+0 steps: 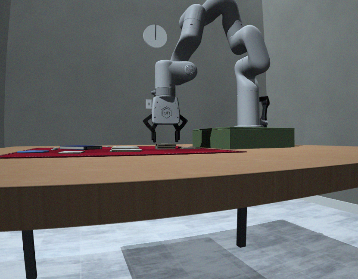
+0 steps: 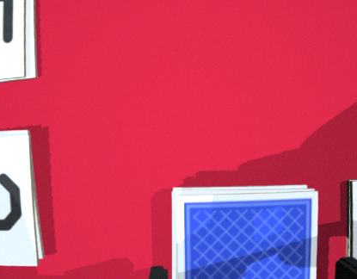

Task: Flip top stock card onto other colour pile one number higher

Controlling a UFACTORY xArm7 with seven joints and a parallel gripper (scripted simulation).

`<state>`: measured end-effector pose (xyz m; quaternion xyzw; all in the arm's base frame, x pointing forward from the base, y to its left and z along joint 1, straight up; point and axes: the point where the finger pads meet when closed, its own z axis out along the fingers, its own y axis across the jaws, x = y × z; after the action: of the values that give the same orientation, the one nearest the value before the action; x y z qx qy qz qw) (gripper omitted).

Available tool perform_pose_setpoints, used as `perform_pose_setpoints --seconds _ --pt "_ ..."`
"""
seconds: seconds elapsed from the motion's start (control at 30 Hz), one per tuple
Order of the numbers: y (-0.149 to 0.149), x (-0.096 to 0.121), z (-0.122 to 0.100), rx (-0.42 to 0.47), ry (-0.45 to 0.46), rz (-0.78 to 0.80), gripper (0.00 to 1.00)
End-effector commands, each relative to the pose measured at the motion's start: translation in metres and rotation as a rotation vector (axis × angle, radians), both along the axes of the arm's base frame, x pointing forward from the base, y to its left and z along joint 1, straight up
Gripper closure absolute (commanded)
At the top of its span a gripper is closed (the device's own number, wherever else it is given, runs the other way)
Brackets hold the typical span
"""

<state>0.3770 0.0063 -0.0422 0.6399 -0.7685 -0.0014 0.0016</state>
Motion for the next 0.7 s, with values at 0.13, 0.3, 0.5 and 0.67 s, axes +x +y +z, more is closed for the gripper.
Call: perform_pose_setpoints --seconds 0.13,0.3,0.5,0.67 --pt "0.0000 0.0022 -0.0021 0.000 -0.004 0.000 0.13" --pt "0.0000 0.0023 -0.0025 0.000 -0.004 0.000 0.13" --pt "0.0000 0.0023 -0.0025 0.000 -0.004 0.000 0.13" --pt "0.0000 0.0023 -0.0025 0.000 -0.004 0.000 0.13"
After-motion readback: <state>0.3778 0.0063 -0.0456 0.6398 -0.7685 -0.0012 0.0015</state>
